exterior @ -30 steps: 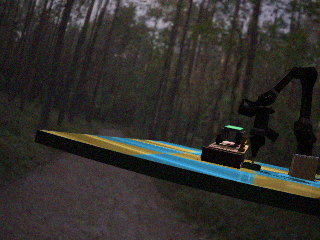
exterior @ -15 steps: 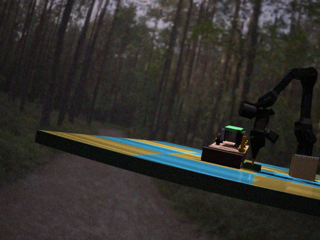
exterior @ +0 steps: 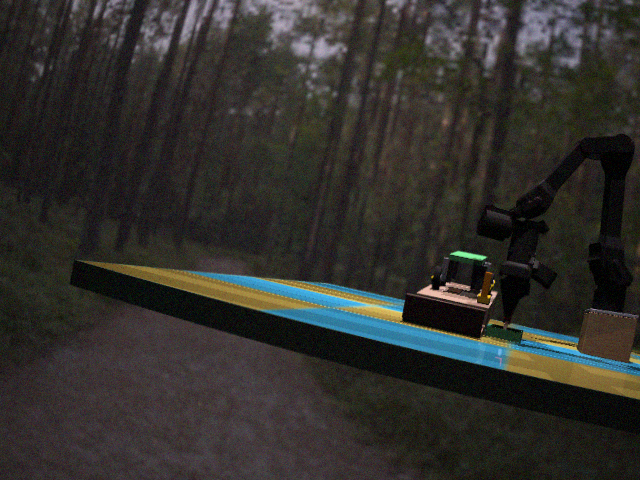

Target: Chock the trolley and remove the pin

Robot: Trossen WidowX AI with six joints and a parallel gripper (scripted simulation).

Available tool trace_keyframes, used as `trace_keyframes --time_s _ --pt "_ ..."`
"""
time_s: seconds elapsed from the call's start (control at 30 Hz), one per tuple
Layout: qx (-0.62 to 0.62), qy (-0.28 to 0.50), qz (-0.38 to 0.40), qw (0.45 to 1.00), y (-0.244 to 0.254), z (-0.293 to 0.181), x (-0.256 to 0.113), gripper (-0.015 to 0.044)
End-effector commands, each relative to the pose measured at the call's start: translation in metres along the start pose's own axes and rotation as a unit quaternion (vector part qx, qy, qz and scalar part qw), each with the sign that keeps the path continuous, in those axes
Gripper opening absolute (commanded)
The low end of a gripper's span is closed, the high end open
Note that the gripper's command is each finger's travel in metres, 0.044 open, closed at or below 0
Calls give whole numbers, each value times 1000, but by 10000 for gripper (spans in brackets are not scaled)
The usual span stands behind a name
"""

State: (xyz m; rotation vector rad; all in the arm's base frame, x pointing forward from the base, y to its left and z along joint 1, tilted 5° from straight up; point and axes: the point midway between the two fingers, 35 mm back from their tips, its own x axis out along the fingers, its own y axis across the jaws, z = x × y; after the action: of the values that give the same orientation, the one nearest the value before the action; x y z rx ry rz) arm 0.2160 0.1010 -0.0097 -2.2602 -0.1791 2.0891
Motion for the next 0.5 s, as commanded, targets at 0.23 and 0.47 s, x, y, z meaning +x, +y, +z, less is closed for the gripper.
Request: trace_keyframes --time_s 0.23,0.47 --pt "-2 -1 -2 1000 6 0 3 190" --pt "-2 -1 -2 1000 10 0 6 190"
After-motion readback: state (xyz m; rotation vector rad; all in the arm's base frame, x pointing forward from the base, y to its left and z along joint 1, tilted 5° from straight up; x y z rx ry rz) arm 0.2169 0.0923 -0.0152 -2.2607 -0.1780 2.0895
